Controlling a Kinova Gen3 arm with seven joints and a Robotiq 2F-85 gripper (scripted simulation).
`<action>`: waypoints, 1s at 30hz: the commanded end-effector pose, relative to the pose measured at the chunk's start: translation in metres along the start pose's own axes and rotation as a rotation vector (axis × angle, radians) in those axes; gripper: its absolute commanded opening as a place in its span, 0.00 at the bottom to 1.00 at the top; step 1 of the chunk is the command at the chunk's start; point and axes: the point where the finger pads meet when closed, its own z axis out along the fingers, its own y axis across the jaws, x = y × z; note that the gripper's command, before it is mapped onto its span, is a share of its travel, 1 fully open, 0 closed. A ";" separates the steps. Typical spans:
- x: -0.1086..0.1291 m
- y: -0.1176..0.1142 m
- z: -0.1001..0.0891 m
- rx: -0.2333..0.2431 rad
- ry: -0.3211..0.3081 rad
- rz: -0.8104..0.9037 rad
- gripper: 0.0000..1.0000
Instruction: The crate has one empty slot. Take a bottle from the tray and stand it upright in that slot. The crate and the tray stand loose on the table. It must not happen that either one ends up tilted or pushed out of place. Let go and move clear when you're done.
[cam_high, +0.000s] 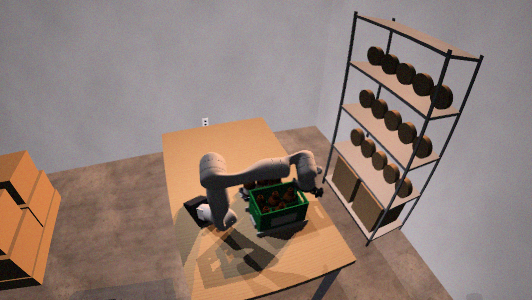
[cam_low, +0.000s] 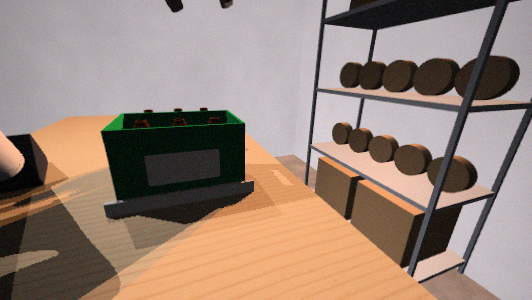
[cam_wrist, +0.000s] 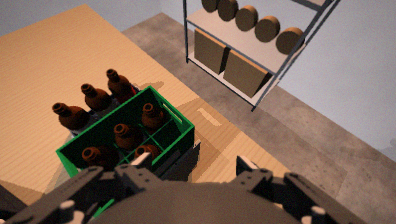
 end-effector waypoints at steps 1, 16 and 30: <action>0.005 -0.023 0.025 -0.022 -0.114 0.014 1.00; -0.002 -0.113 0.127 -0.008 -0.447 -0.032 1.00; -0.011 -0.128 0.146 -0.003 -0.512 -0.040 1.00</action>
